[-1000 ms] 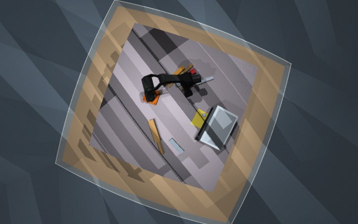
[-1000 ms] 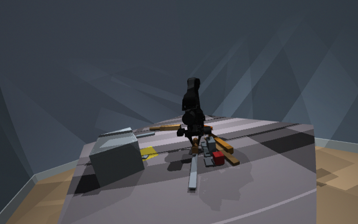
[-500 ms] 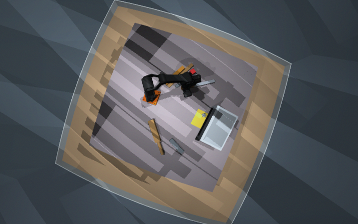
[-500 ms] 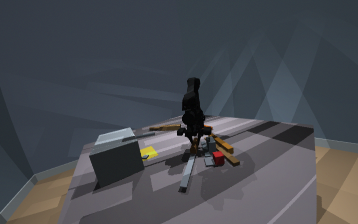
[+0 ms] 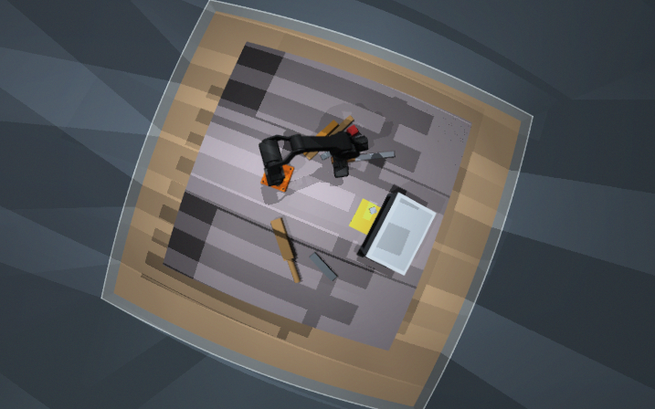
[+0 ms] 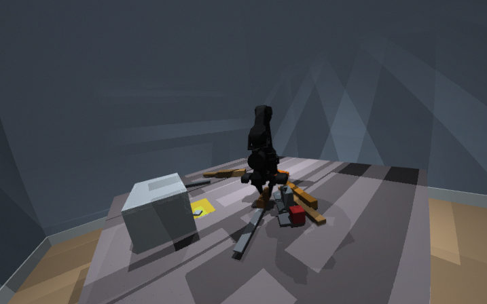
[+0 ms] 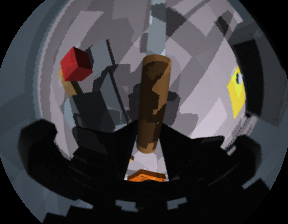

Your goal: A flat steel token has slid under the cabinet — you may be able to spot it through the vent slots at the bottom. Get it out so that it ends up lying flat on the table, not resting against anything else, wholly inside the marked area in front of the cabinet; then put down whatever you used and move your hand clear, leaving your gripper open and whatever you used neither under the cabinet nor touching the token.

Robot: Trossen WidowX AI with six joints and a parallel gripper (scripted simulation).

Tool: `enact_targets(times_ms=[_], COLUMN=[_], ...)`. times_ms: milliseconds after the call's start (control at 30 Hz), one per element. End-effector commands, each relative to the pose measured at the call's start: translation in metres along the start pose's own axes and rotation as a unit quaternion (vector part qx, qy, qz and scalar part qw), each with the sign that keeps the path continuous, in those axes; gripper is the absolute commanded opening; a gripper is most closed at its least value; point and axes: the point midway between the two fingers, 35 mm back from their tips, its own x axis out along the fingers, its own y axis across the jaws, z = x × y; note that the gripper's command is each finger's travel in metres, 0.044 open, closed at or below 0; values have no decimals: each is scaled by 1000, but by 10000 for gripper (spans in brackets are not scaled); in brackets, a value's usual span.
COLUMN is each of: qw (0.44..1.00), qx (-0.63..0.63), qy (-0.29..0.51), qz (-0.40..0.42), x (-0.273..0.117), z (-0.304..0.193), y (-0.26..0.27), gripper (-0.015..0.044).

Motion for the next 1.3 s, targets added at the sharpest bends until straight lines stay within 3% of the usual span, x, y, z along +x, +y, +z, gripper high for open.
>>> enact_targets(times_ms=[0,1267], qw=[1000,986], qx=[18,168], qy=[-7,-7], qz=[0,1], x=[-2,-2], z=[3,3], y=[0,1], gripper=[0,0])
